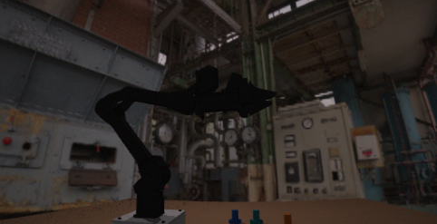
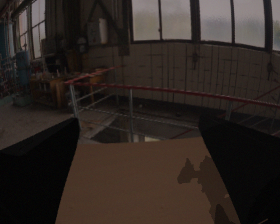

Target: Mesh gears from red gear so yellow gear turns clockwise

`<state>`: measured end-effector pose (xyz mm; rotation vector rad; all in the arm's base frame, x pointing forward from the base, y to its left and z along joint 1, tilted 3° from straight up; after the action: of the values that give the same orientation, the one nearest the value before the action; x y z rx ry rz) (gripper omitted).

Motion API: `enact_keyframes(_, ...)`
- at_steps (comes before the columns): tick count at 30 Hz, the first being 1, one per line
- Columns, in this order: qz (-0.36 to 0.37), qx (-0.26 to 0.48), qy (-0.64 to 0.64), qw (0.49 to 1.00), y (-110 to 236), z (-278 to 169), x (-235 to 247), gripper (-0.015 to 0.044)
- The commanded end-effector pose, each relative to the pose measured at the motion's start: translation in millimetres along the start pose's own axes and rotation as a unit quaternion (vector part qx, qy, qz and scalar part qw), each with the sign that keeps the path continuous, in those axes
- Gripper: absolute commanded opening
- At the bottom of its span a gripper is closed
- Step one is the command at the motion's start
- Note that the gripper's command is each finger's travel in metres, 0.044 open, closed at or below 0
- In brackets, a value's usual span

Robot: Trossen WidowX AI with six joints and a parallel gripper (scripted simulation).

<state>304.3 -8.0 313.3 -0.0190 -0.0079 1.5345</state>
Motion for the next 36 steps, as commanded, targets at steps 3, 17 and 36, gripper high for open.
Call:
enact_keyframes(3,0.002,0.022,0.012,1.000,-7,-6,2,0.0440)
enact_keyframes(17,0.160,0.399,0.270,0.862,-77,-142,50,0.0440)
enact_keyframes(36,0.389,0.587,0.412,0.579,-69,-243,87,0.0440)
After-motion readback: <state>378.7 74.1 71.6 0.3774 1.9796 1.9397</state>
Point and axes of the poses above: the point midway between the two fingers, 35 mm back from their tips, its own y axis back along the fingers, its own x axis across the jaws, z = x × y, the point moved 1 cm from there along y, back along the fingers
